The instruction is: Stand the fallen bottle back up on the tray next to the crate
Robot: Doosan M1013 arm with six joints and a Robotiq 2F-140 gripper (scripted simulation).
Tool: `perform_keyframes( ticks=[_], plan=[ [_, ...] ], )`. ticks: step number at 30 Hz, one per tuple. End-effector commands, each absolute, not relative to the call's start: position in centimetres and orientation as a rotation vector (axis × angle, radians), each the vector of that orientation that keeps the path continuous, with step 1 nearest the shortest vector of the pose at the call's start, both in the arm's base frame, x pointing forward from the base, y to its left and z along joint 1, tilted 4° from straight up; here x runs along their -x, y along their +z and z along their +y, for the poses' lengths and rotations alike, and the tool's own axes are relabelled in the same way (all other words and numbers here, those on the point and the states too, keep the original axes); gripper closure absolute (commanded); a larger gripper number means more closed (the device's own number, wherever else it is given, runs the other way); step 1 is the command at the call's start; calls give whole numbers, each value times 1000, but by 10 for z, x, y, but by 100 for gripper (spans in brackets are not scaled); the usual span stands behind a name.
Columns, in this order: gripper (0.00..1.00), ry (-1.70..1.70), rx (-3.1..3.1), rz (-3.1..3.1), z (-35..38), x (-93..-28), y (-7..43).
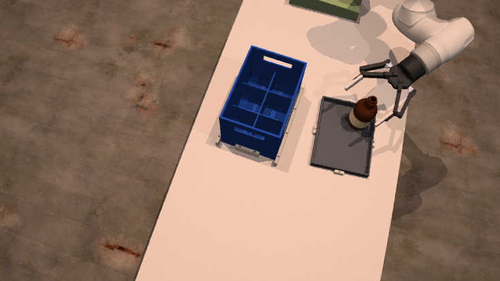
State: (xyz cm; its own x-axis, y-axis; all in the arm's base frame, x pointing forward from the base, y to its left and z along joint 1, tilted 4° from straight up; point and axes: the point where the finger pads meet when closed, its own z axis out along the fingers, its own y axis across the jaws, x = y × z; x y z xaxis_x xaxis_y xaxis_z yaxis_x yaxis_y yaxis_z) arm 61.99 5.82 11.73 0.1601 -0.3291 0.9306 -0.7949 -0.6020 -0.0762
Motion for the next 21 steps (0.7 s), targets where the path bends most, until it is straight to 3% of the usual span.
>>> perform_keyframes(
  ticks=[1, 21],
  plan=[
    [0, 1437, -2010, -1066, 58, -620, 118],
    [0, 1437, -2010, -1066, 57, -619, 137]
  ],
)
